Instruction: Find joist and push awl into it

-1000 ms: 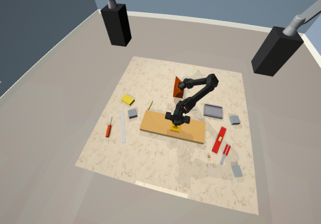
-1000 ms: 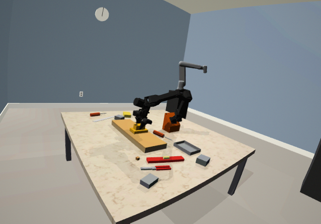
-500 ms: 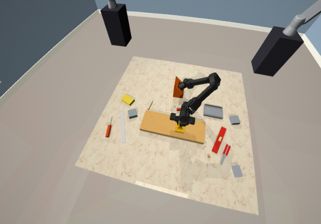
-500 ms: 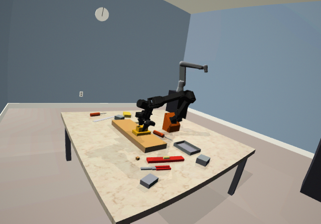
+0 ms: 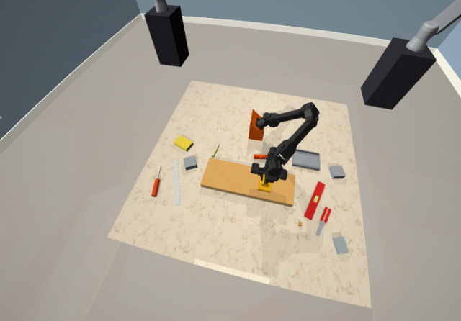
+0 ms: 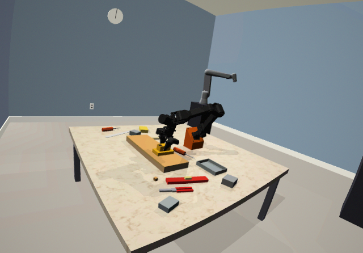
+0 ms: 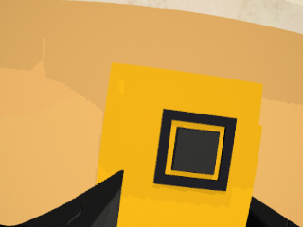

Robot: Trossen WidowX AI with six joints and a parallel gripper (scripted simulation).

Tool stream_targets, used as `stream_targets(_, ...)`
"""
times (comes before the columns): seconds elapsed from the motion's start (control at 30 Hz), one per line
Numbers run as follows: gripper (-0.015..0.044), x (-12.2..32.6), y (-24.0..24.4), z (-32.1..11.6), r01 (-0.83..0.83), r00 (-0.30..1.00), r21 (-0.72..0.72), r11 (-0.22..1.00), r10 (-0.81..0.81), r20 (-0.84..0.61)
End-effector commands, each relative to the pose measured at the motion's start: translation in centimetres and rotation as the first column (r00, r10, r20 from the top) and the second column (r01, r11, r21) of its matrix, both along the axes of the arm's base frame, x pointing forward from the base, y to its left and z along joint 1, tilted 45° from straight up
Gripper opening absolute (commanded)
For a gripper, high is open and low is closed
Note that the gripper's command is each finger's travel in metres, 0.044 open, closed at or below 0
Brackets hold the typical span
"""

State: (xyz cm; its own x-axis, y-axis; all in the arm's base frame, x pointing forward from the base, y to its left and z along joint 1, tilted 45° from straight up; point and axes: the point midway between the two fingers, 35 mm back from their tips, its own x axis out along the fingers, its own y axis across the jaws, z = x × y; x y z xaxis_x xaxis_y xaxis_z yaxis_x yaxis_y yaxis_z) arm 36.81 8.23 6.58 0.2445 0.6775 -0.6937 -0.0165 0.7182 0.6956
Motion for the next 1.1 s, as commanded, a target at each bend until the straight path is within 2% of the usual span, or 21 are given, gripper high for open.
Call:
stream_targets(0.0, 0.0, -0.1, 1.2, 1.1, -0.008, 1.0, 0.008, 1.0, 0.008, 0.002)
stream_targets(1.07, 0.0, -0.2, 6.9, 6.8, -0.008, 1.0, 0.011, 1.0, 0.008, 0.003)
